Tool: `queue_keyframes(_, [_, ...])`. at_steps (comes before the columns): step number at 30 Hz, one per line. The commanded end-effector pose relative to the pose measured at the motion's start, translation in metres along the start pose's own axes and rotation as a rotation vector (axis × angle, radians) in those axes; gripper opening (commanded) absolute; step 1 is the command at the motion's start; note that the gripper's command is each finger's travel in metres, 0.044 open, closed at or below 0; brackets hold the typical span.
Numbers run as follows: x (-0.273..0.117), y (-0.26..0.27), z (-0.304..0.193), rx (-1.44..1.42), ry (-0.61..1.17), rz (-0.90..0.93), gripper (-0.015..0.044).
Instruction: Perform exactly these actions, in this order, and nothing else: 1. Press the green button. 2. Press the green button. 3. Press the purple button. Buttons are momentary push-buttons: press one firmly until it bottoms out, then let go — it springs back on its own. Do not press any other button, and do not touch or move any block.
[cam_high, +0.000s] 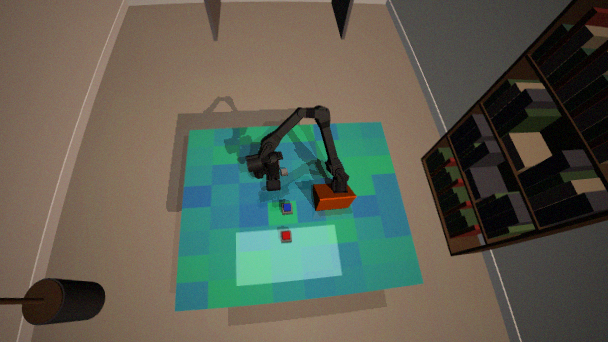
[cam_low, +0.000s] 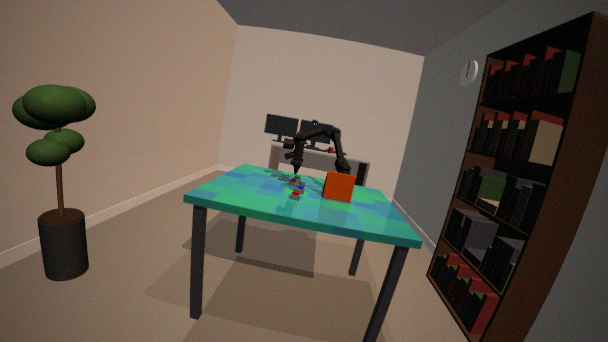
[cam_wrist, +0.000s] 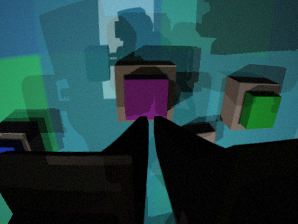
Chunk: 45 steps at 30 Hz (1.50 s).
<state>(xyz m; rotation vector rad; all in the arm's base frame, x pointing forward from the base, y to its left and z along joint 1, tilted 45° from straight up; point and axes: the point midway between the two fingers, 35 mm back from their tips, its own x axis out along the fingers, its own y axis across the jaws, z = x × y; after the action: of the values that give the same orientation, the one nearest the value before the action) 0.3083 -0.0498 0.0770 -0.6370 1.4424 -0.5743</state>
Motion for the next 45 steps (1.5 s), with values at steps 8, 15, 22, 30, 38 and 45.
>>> queue_keyframes(8, [0.018, 0.001, 0.002, -0.005, -0.015, -0.005, 0.0020])
queue_keyframes(15, [0.029, 0.001, 0.002, -0.005, -0.015, -0.005, 0.0020])
queue_keyframes(22, [0.040, 0.000, 0.002, -0.005, -0.015, -0.007, 0.0020])
queue_keyframes(30, [0.041, 0.000, 0.002, -0.005, -0.015, -0.007, 0.0020])
queue_keyframes(38, [0.041, 0.000, 0.002, -0.005, -0.015, -0.007, 0.0020])
queue_keyframes(45, [0.018, 0.001, 0.002, -0.003, -0.015, -0.004, 0.0020])
